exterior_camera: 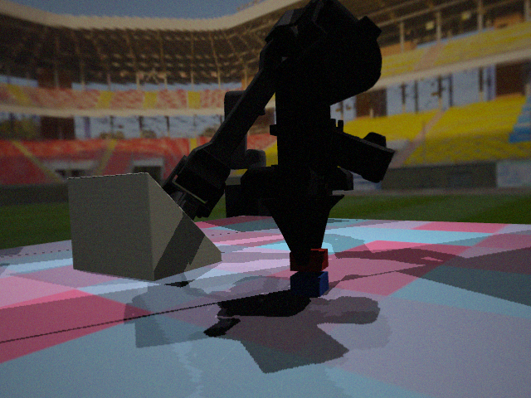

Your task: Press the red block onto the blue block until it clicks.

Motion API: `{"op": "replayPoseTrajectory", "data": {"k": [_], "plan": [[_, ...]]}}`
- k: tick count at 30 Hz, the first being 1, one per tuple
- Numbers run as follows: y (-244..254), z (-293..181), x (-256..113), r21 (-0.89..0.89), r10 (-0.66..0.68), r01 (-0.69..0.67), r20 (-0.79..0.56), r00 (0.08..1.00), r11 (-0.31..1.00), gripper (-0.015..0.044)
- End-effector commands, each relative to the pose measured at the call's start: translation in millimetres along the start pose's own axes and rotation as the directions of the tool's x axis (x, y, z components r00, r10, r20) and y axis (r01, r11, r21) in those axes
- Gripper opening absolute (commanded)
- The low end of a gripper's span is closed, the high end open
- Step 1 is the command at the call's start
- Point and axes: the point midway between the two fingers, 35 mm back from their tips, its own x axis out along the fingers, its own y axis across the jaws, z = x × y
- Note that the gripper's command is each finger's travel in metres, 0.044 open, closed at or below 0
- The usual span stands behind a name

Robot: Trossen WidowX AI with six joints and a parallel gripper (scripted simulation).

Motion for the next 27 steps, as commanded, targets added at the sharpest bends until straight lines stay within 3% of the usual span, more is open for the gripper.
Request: {"op": "replayPoseTrajectory", "data": {"k": [1,27], "plan": [[0.6,-1.1,3.5,0.006,0.007,-0.007,-0.001,1.0,1.0,0.0],[-0.4,-0.3,7.4,0.003,0.001,-0.001,0.0,1.0,1.0,0.0]]}}
